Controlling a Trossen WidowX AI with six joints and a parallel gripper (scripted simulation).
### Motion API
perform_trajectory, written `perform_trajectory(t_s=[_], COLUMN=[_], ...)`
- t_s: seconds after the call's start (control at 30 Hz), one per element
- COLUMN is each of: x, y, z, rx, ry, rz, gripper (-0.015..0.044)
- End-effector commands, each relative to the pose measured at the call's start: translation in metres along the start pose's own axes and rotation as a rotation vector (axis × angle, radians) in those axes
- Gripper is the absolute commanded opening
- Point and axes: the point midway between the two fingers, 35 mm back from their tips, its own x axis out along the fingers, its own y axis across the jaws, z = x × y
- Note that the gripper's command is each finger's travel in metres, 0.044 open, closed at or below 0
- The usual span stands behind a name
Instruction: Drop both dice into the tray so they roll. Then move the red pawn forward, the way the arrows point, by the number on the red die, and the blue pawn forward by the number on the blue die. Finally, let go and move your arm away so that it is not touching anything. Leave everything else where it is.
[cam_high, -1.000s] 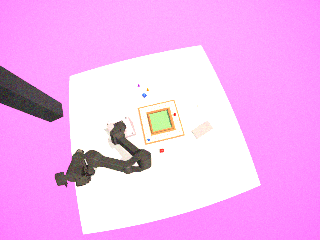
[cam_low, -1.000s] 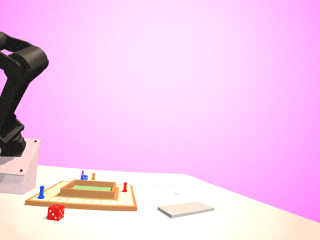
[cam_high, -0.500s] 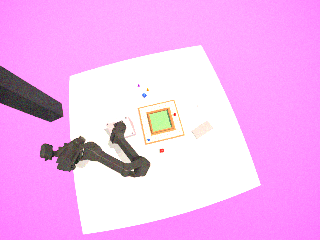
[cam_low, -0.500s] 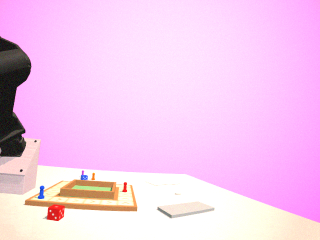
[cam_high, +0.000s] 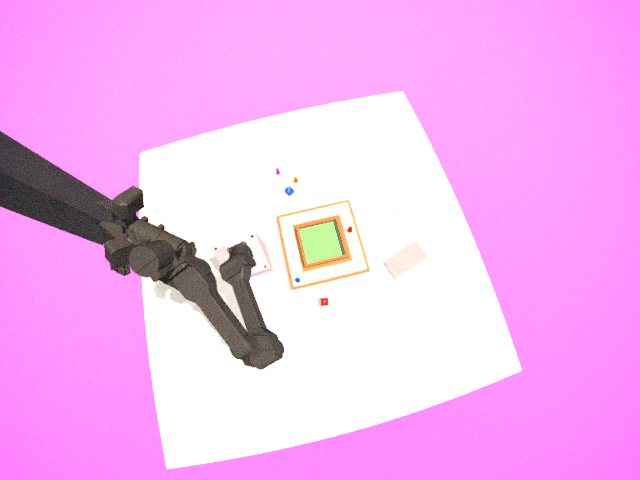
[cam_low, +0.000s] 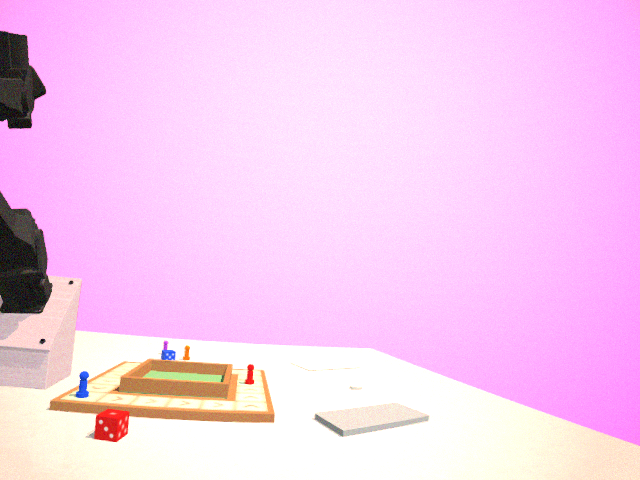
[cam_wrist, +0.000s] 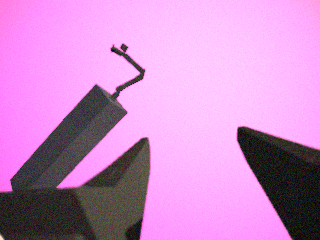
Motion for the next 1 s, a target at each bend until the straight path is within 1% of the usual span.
perform_trajectory(t_s=[0.0, 0.17, 0.3, 0.5, 0.6, 0.73, 0.97], x=[-0.025, -0.067, -0.11, -0.195, -0.242, -0.305, -0.407], y=[-0.057, -0.107, -0.137, -0.163, -0.163, -0.151, -0.098], z=[-0.036, -0.078, -0.114, -0.17, -0.195, -0.222, -0.252], rx=[0.087, 0.185, 0.298, 0.497, 0.603, 0.749, 1.023], ry=[0.131, 0.277, 0.402, 0.607, 0.707, 0.839, 1.067], rz=[-0.213, -0.433, -0.612, -0.904, -1.046, -1.229, -1.529], gripper=[0.0275, 0.0275, 0.0275, 0.0275, 0.0275, 0.0275, 0.0275])
